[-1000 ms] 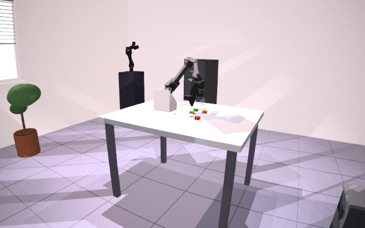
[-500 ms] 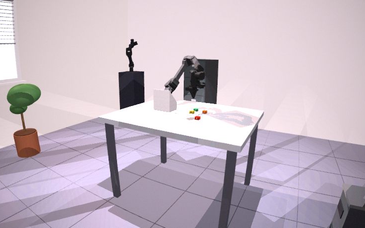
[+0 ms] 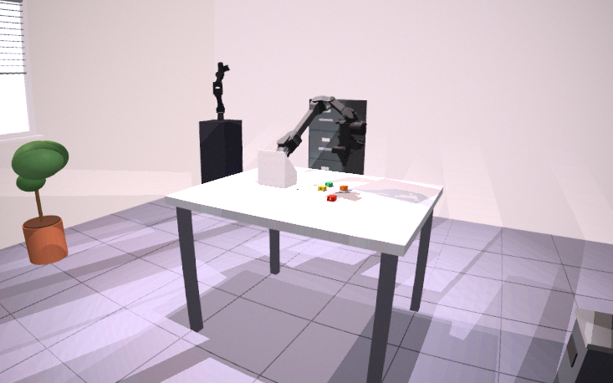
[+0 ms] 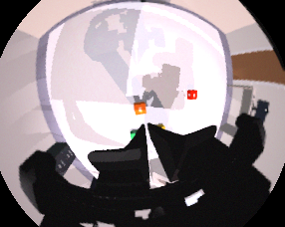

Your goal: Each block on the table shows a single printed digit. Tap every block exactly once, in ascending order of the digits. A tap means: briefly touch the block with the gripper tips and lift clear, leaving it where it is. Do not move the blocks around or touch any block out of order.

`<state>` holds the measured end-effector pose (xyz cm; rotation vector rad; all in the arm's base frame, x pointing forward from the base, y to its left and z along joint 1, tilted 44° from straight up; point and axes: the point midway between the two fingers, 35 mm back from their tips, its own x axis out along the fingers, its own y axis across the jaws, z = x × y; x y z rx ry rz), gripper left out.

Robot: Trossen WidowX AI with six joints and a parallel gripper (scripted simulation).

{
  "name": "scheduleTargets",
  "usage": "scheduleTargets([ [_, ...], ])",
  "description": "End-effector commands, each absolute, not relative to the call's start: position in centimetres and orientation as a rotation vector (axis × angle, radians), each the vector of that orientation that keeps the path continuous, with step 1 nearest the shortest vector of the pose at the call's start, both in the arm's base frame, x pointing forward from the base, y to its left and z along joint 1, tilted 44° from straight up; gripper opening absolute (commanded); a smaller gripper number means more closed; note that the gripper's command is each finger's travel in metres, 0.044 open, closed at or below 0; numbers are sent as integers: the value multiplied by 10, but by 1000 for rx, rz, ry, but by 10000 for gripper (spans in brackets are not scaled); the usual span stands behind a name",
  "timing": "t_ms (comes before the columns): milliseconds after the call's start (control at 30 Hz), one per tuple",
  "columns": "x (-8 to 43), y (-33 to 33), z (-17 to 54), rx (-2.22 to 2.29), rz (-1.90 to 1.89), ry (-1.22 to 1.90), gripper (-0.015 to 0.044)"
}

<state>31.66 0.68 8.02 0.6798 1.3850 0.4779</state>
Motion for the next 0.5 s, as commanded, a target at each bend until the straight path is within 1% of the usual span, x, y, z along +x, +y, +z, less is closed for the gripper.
scheduleTargets([
  [0,322,39,48,697,479,1409,20],
  [100,324,56,32,690,491,1397,20],
  [467,325,62,26,690,492,1396,20],
])
